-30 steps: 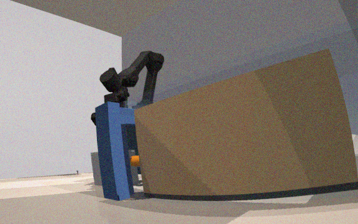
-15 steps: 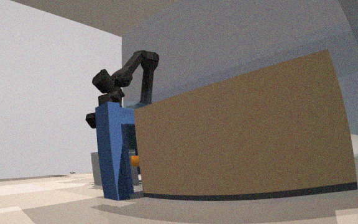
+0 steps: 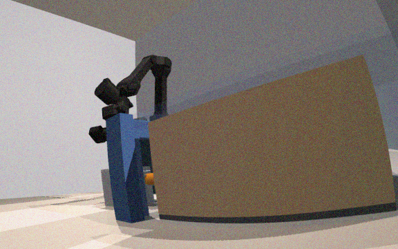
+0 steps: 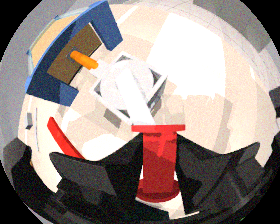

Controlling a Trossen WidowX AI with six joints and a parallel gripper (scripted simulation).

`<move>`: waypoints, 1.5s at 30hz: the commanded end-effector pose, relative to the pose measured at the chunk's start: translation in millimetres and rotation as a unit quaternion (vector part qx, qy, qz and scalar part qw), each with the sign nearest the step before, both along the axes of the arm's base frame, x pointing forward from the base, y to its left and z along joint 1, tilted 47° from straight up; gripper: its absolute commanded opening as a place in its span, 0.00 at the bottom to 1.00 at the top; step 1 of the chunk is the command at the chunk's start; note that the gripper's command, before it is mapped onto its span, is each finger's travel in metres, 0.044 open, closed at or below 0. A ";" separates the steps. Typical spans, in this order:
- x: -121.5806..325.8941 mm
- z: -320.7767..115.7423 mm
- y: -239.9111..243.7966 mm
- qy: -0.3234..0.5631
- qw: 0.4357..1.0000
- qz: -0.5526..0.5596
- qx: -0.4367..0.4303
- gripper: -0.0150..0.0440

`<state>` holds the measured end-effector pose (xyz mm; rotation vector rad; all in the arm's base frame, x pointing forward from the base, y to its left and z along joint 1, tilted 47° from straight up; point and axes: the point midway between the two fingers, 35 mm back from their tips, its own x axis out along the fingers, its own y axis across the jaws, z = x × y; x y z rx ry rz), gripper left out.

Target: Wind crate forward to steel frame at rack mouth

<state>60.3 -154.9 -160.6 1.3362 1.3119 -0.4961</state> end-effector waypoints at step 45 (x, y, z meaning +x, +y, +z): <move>-16.9 -56.3 -57.5 0.022 1.000 0.007 -0.016 0.25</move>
